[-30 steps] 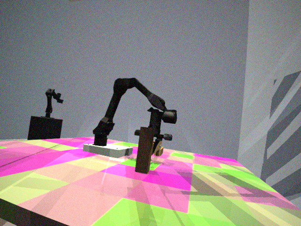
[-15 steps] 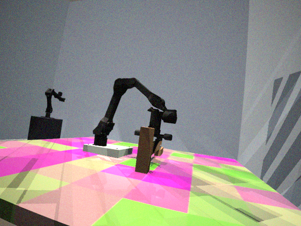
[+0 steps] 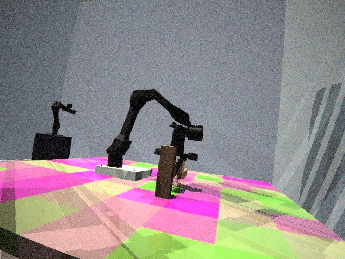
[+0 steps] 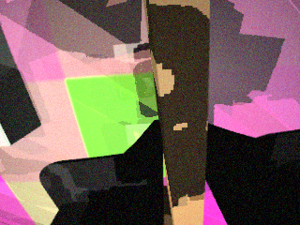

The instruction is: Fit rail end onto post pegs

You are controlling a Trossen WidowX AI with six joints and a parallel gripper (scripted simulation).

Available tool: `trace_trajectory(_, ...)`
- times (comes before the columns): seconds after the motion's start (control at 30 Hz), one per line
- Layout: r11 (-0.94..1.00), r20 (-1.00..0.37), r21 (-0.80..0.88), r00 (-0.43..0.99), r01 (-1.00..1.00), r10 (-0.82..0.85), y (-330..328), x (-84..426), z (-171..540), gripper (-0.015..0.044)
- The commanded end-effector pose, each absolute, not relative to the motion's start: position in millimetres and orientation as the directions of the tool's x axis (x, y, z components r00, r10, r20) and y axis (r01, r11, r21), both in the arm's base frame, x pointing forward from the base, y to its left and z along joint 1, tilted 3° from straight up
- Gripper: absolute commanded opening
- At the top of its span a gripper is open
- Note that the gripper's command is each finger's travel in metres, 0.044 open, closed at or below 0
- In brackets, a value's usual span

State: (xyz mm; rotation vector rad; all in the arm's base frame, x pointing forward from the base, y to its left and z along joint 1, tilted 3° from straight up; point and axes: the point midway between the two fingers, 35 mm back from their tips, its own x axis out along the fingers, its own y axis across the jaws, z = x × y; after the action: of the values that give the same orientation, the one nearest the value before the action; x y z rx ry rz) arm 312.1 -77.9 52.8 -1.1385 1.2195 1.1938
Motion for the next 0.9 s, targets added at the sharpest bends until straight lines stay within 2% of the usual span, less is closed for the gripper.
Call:
trace_trajectory(0.0, 0.056, -0.999, 0.002, 0.000, -0.998, 0.036, -75.7, 314.4, 56.2, 0.0000)
trace_trajectory(0.87, 0.056, -0.999, 0.003, 0.000, -0.998, 0.036, -77.0, 313.8, 53.2, 0.0000)
